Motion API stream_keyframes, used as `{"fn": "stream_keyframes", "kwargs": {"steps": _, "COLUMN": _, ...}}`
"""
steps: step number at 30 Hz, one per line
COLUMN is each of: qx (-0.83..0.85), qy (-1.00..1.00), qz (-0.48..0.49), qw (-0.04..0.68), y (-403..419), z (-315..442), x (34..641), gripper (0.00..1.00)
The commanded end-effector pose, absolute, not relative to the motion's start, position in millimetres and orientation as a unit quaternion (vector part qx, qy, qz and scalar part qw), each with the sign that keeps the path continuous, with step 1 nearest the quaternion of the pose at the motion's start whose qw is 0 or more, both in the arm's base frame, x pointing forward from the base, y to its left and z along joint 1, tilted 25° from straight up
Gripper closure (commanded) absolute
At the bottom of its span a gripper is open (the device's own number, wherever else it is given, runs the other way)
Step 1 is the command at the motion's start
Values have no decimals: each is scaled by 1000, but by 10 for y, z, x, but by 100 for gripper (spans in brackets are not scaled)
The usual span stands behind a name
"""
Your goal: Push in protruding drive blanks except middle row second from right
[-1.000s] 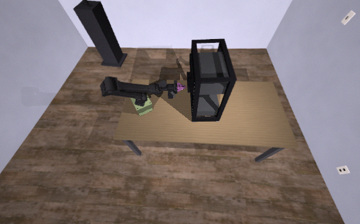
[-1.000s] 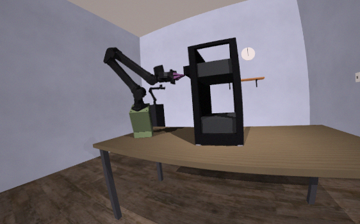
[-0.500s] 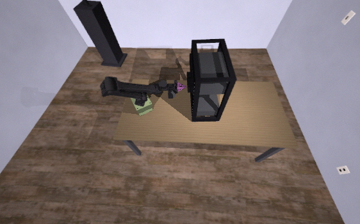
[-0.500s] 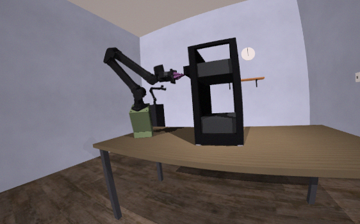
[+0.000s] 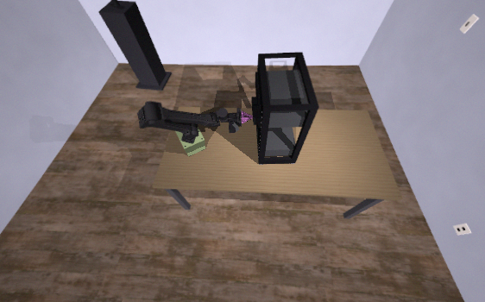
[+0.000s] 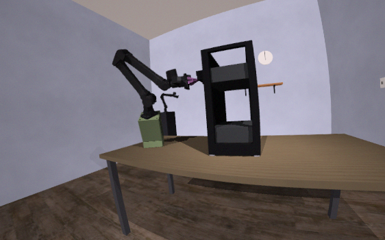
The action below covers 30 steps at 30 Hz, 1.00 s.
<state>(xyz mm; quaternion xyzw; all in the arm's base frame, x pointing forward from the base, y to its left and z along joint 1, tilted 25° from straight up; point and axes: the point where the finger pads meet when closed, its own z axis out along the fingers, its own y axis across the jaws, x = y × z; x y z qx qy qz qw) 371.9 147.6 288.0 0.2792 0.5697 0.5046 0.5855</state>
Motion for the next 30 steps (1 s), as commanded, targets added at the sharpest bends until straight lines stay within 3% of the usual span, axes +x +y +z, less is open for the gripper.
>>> {"fn": "stream_keyframes", "kwargs": {"steps": 1, "qx": 283, "qy": 553, "qz": 516, "qw": 590, "y": 1527, "z": 3158, "x": 3936, "gripper": 100}}
{"fn": "stream_keyframes", "kwargs": {"steps": 30, "qx": 281, "qy": 545, "qz": 521, "qw": 594, "y": 1539, "z": 3219, "x": 3988, "gripper": 100}}
